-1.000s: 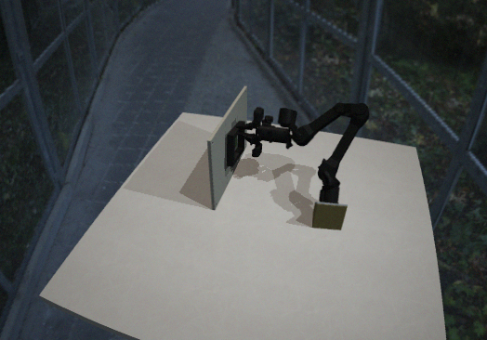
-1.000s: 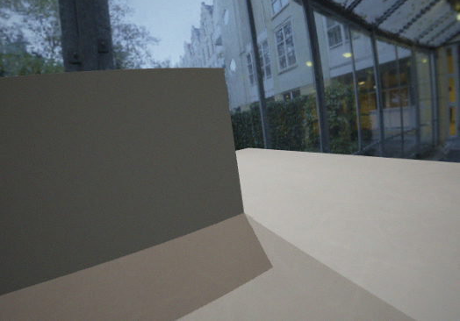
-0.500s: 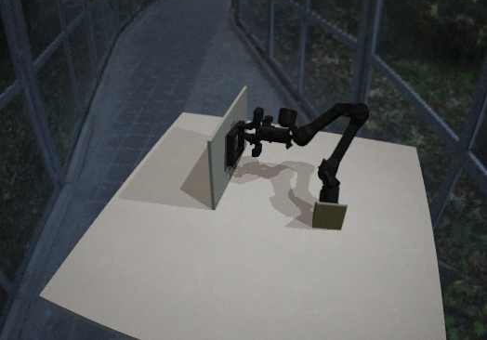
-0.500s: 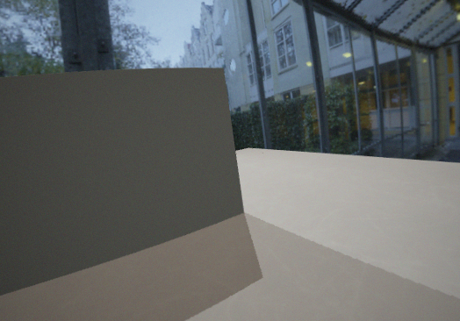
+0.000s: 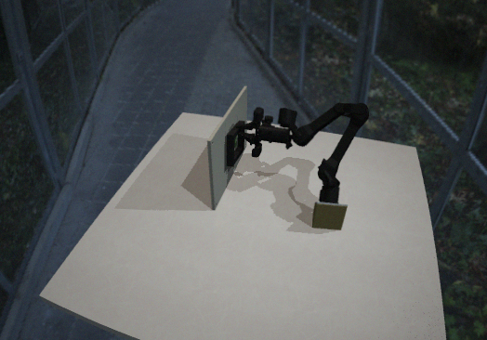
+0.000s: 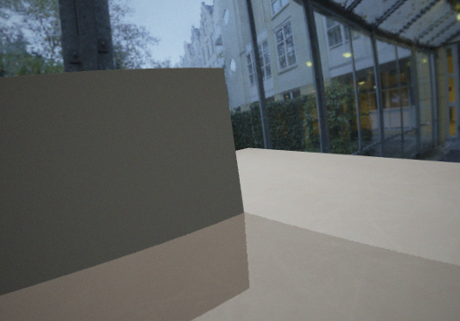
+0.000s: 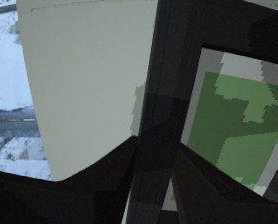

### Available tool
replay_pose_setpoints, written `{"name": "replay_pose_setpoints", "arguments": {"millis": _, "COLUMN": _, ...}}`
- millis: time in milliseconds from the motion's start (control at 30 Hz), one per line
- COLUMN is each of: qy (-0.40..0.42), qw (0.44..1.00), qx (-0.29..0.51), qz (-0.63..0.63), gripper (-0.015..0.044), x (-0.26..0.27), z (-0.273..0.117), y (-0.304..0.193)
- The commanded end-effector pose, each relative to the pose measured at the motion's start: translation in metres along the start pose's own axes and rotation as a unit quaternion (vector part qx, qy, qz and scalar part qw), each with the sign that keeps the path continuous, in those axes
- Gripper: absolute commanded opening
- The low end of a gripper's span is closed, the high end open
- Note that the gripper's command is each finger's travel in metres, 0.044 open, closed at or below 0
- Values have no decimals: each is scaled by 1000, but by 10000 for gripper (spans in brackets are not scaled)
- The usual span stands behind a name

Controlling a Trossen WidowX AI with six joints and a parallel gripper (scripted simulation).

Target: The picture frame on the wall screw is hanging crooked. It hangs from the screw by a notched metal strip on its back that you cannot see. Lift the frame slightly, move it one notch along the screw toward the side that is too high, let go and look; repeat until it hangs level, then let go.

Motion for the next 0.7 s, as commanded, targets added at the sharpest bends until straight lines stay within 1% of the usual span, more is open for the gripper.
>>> {"name": "replay_pose_setpoints", "arguments": {"millis": 0, "qy": 6, "qw": 1000, "qx": 3, "qz": -3, "gripper": 0, "x": 2, "z": 0, "y": -2}}
{"name": "replay_pose_setpoints", "arguments": {"millis": 667, "qy": 6, "qw": 1000, "qx": 3, "qz": -2, "gripper": 0, "x": 2, "z": 0, "y": -7}}
Point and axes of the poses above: the point midway between the two fingers, 35 mm back from their tips, its own z axis out along the fingers, its own x axis across the jaws, y = z × x, the point moved 1 cm from there along -z, back along the fingers, and after that the axes turned 11 degrees about z, right-handed, at the moved point
